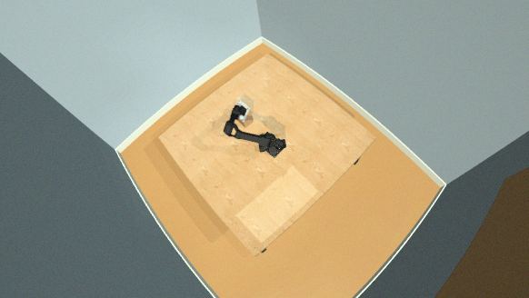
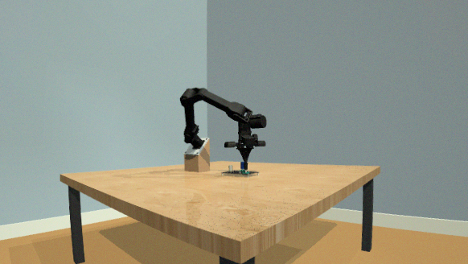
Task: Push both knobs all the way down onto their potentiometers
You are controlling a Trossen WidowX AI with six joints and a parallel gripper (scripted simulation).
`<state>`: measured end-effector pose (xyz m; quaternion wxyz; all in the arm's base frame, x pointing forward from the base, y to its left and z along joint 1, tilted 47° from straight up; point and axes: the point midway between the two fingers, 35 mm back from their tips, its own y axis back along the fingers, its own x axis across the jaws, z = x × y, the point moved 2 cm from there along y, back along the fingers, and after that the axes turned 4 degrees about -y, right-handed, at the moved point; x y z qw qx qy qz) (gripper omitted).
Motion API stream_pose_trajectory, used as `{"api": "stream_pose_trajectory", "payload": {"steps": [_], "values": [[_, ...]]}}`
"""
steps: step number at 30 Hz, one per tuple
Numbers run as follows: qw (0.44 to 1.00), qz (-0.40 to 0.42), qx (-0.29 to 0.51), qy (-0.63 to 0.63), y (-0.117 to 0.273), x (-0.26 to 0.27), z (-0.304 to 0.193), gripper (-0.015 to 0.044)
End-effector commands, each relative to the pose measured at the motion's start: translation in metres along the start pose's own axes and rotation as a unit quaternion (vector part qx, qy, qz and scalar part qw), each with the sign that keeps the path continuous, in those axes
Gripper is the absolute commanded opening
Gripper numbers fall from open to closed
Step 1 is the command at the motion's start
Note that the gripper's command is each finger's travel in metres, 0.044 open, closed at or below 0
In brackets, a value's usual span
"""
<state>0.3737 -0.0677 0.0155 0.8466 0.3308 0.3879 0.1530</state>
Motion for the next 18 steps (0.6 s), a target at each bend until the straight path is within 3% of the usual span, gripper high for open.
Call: {"api": "stream_pose_trajectory", "payload": {"steps": [1,18], "values": [[1.0,-0.004,0.007,-0.014,-0.0153,-0.0015,0.003,0.0],[1.0,-0.004,0.006,-0.014,-0.018,-0.0015,0.003,0.0]]}}
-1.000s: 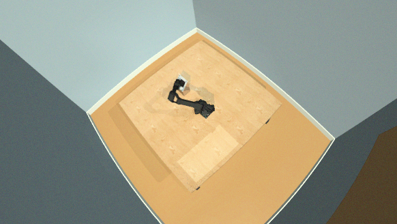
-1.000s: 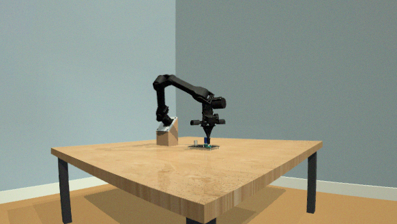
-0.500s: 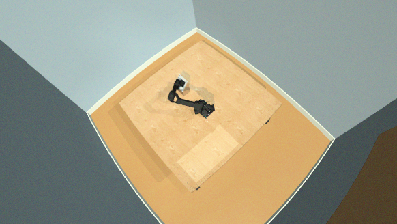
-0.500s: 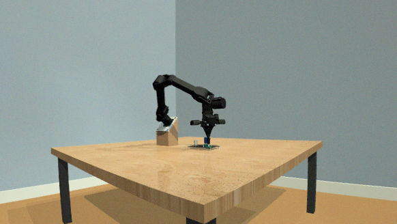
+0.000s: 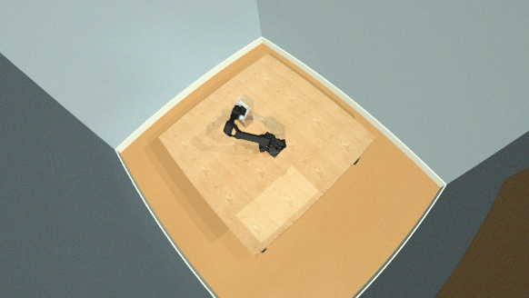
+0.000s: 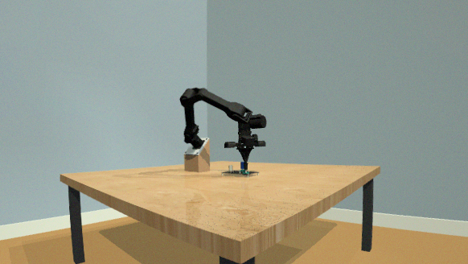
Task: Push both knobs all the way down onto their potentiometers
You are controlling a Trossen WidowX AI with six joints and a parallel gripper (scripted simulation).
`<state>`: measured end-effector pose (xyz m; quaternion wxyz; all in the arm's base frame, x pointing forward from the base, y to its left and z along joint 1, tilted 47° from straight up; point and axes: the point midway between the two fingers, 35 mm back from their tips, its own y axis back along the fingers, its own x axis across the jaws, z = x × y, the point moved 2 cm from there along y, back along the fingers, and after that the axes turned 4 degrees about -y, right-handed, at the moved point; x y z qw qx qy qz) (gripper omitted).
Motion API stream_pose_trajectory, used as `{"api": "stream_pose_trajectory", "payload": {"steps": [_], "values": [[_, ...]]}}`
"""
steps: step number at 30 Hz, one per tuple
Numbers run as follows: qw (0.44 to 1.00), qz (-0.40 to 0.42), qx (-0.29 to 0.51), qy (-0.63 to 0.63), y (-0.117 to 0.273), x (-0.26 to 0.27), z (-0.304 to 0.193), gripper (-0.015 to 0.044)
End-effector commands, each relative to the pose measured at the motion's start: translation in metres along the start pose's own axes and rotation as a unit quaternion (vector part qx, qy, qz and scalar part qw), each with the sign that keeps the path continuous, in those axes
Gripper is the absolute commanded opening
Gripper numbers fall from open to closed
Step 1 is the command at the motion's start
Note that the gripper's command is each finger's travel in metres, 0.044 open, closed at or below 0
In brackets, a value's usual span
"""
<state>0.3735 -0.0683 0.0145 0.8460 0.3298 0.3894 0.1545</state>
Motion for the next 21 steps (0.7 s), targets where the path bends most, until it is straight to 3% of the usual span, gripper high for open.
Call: {"api": "stream_pose_trajectory", "payload": {"steps": [1,21], "values": [[1.0,-0.005,0.008,-0.016,-0.017,-0.0017,0.0033,0.0],[1.0,-0.005,0.008,-0.016,-0.0203,-0.0018,0.0032,0.0]]}}
